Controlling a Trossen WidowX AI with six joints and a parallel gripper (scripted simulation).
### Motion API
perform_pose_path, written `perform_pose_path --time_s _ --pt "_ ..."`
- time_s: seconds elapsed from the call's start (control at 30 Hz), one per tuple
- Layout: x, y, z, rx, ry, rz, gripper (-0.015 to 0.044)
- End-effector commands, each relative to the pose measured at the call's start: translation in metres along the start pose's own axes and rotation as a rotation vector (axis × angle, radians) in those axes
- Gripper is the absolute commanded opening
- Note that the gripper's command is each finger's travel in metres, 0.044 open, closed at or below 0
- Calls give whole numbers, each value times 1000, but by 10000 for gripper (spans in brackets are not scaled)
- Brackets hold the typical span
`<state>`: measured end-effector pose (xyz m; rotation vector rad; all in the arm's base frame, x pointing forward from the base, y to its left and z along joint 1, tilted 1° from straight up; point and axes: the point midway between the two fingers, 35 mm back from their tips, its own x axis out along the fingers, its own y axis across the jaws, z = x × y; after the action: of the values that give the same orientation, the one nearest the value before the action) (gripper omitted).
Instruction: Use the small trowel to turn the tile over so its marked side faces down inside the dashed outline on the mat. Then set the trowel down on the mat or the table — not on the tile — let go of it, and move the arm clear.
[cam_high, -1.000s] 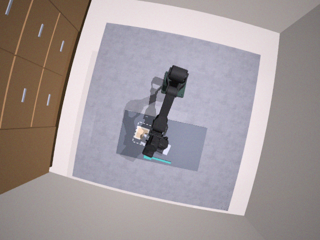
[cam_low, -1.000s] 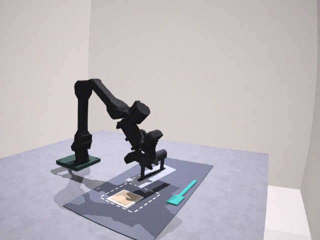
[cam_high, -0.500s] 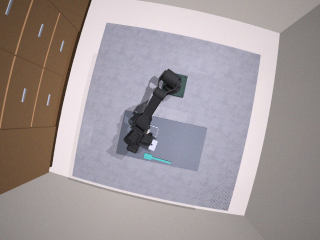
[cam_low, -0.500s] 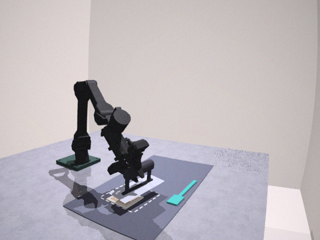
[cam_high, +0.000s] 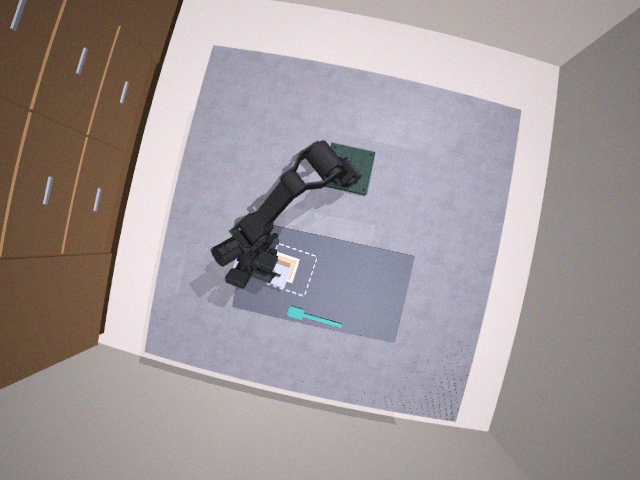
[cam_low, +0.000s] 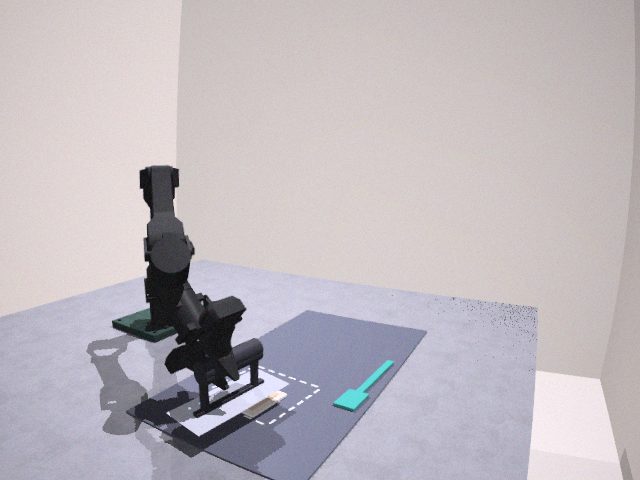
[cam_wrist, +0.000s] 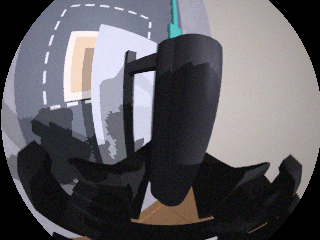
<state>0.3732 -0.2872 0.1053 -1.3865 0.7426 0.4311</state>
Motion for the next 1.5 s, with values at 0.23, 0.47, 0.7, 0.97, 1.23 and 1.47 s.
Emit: perform_pose_path --time_s 0.23,0.47,0.7,0.97,1.23,1.47 --pt "-18 16 -70 -26 0 -65 0" --pt "-24 23 -88 -38 3 -83 0" --pt "-22 24 -88 -38 3 -83 0" --pt "-13 33 -89 -38 3 -83 0" --pt "-3 42 -89 -38 3 -83 0" --pt "4 49 -89 -38 4 -82 0"
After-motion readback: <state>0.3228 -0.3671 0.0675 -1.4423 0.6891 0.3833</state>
